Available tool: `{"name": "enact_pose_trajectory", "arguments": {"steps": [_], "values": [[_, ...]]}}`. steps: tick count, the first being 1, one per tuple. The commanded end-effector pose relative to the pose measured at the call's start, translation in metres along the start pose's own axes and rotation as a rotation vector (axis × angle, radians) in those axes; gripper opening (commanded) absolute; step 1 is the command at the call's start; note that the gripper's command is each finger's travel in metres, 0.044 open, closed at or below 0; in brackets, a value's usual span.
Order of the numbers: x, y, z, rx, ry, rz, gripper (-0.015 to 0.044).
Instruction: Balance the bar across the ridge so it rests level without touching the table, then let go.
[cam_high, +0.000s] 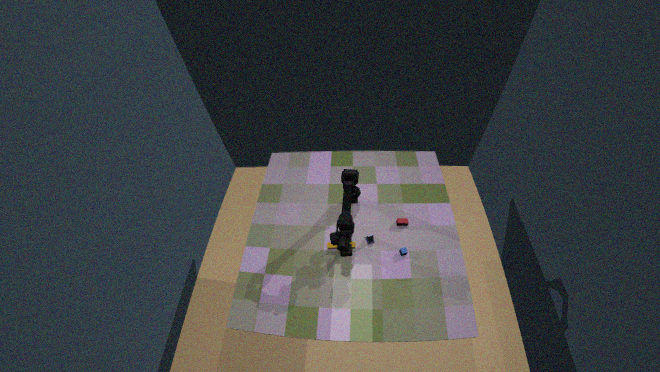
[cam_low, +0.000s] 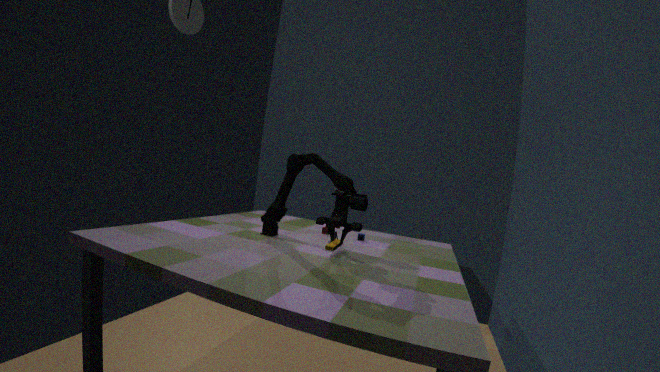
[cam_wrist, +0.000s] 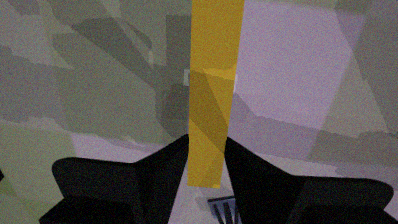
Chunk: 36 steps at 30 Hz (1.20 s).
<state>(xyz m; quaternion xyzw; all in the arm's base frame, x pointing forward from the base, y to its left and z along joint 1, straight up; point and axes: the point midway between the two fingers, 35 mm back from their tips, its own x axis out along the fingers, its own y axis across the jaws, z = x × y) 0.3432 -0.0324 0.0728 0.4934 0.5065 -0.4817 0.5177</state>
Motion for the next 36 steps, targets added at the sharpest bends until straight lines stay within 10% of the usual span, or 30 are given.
{"name": "enact_pose_trajectory", "arguments": {"steps": [1, 36], "values": [[-0.012, 0.003, 0.001, -0.002, -0.002, 0.010, 0.0000], [-0.085, -0.003, -0.018, 0.115, 0.000, 0.010, 0.0000]]}}
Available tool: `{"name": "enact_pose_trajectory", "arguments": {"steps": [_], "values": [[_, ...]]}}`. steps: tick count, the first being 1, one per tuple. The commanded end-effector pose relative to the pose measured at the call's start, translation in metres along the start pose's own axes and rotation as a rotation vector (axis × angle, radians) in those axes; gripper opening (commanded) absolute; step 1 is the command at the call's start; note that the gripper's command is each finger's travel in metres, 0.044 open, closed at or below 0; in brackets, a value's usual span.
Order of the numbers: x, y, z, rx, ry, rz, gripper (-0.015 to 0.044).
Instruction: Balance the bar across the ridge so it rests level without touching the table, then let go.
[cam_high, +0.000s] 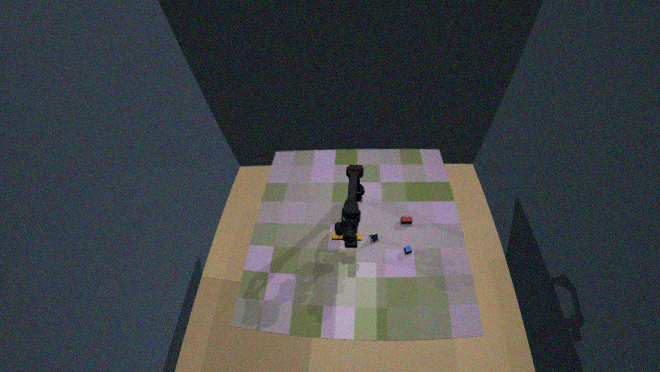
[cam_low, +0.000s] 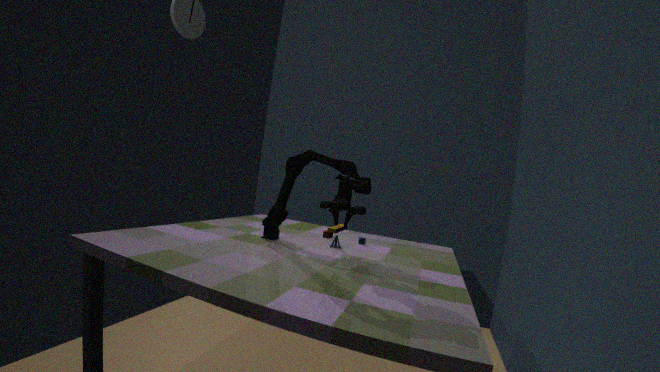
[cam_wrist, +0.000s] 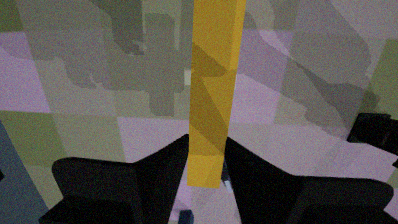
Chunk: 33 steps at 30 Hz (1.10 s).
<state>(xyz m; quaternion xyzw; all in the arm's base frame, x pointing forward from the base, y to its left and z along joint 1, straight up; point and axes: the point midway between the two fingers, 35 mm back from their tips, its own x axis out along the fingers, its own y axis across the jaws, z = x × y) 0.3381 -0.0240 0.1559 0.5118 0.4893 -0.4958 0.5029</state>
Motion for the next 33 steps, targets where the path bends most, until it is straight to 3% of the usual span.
{"name": "enact_pose_trajectory", "arguments": {"steps": [1, 33], "values": [[-0.002, -0.001, -0.013, 0.077, 0.000, 0.003, 0.0000], [-0.003, -0.025, -0.134, 1.063, 0.010, -0.008, 0.0000]]}}
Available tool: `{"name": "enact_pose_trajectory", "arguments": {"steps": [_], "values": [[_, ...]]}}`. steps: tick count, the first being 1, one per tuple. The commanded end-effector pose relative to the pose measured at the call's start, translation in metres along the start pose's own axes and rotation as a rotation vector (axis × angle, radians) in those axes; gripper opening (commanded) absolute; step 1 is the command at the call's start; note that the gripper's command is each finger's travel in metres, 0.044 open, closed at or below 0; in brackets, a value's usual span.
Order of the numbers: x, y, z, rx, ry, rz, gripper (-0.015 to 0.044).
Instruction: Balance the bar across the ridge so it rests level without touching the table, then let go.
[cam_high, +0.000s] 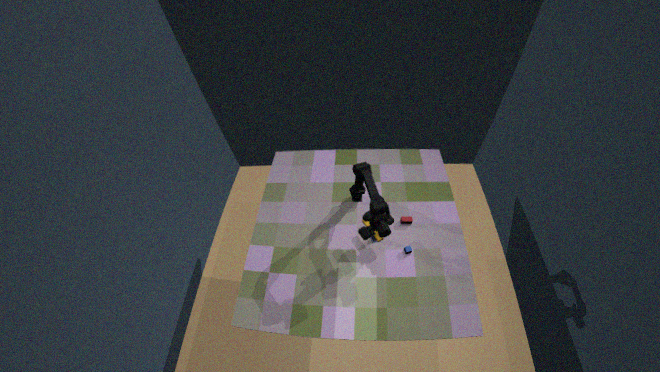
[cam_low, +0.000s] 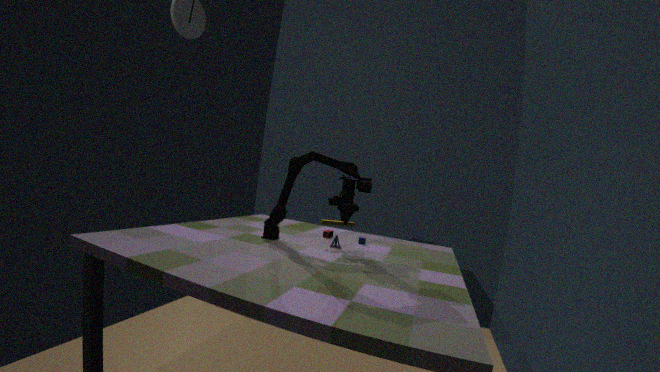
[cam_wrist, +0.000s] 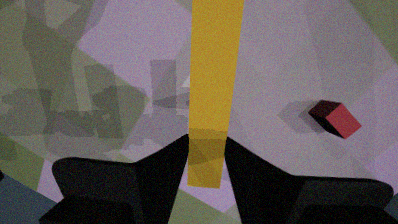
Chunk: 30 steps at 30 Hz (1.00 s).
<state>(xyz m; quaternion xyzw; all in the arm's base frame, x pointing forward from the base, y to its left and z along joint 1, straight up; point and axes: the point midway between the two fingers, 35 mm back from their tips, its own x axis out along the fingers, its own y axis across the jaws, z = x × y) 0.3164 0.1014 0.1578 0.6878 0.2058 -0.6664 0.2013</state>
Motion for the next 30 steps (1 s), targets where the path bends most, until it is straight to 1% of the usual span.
{"name": "enact_pose_trajectory", "arguments": {"steps": [1, 2, 7, 30], "values": [[-0.001, -0.011, -0.005, 0.127, 0.001, 0.002, 0.0000], [-0.001, -0.012, -0.006, 0.164, 0.001, 0.003, 0.0000], [0.003, -0.013, -0.006, 0.169, 0.001, 0.003, 0.0000], [0.040, -0.010, -0.007, 0.213, 0.001, 0.005, 0.0000]]}}
